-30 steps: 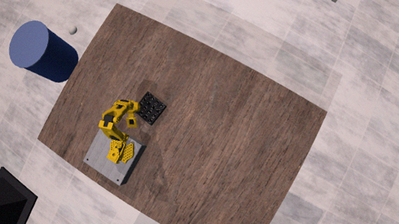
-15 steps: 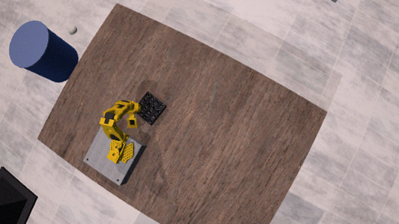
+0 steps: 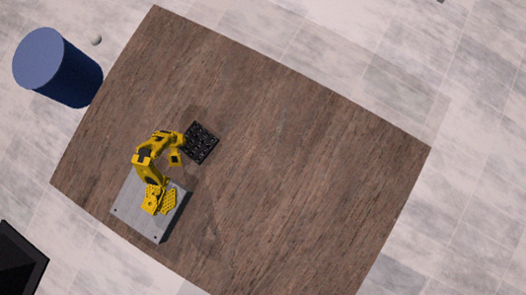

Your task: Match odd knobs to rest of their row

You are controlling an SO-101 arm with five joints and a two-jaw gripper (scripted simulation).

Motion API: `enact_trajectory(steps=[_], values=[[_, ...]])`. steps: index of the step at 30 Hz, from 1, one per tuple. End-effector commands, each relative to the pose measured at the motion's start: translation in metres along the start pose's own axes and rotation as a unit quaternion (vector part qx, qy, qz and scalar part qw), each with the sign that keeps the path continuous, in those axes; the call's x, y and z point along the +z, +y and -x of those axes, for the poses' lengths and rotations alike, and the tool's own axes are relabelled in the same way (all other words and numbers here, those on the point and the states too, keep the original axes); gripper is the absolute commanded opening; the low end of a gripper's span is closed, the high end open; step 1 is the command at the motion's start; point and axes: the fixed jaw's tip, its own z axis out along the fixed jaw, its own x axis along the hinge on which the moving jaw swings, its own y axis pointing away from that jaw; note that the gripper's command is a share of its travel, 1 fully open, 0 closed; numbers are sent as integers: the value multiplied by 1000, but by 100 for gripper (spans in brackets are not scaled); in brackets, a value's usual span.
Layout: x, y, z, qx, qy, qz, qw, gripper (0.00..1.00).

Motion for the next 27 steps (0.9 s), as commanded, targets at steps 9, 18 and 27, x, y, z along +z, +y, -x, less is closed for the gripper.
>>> enact_trajectory(steps=[9, 18, 27], values=[[1, -3, 4, -4, -9, -2, 1000, 10], [1, -3, 5, -4, -9, -2, 1000, 10], [1, -5, 5, -4, -9, -2, 1000, 10]])
